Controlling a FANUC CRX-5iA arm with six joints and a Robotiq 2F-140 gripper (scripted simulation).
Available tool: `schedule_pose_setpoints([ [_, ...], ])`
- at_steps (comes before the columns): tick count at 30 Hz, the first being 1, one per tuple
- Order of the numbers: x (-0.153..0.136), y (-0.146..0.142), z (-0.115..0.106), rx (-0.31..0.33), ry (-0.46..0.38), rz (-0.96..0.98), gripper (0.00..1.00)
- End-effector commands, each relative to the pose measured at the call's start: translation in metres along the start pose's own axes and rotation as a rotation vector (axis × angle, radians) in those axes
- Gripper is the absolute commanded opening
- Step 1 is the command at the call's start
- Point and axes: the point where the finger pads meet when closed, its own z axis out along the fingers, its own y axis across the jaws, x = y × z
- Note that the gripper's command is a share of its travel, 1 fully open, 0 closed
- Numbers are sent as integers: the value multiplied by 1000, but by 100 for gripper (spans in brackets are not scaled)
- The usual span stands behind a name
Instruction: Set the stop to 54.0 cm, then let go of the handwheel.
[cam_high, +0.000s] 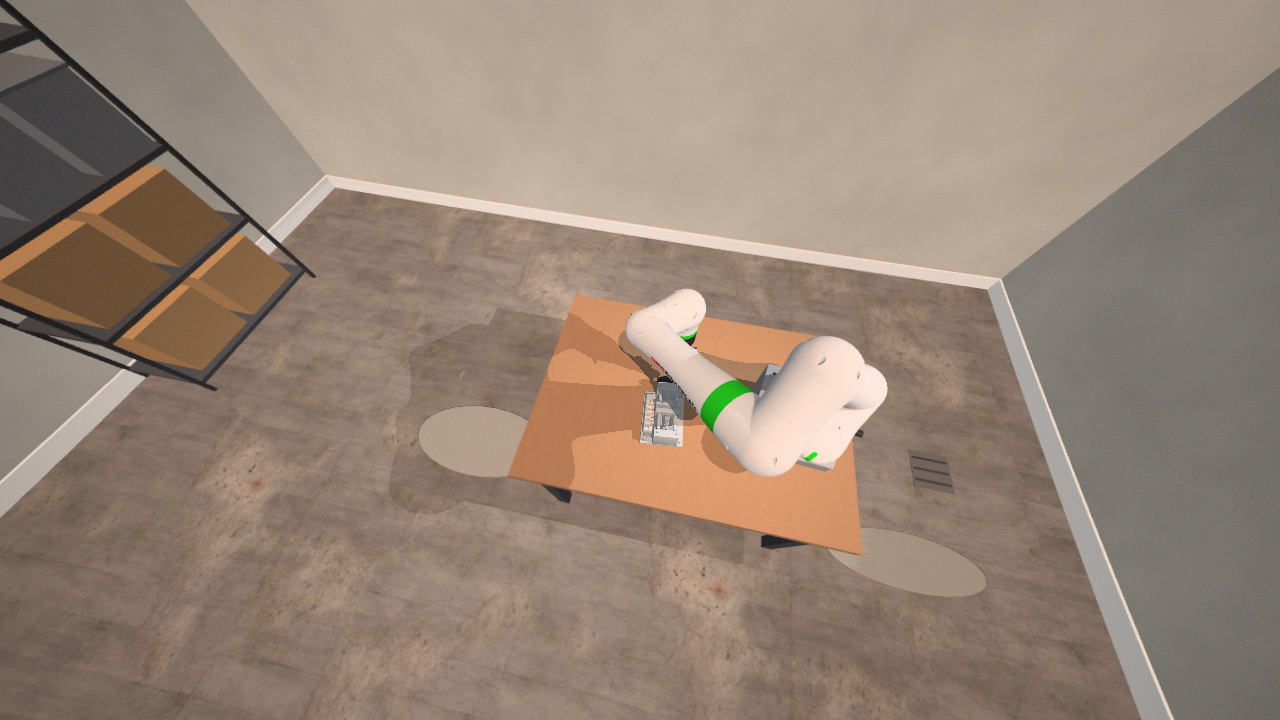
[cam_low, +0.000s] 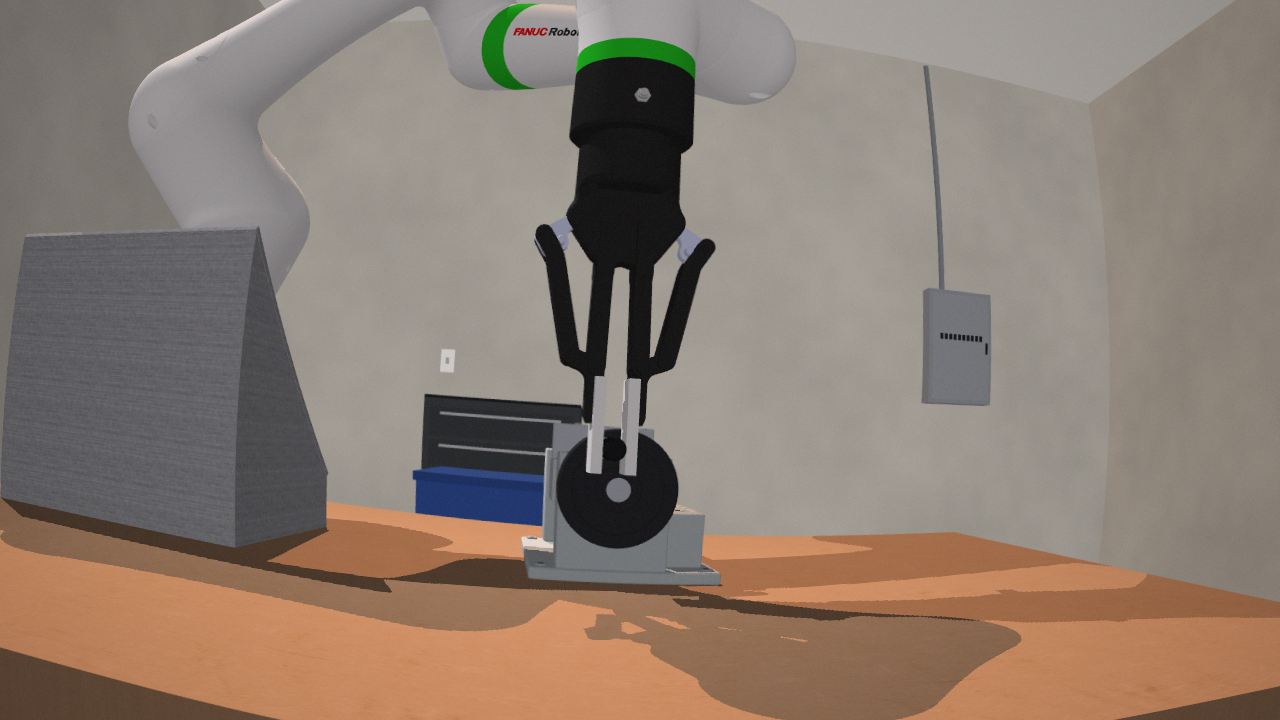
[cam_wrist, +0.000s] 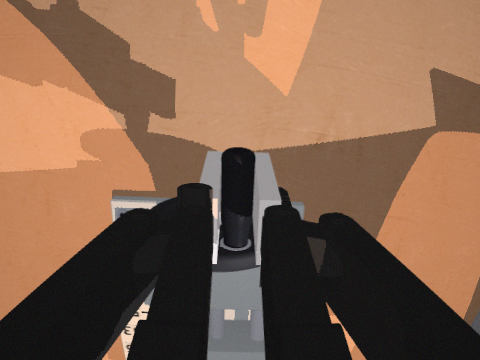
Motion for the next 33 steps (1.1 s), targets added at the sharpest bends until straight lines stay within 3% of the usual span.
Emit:
schedule_pose_setpoints([
  [1, 0, 1, 0, 0, 0, 0, 4],
  [33, 0, 11, 6, 0, 0, 0, 4],
])
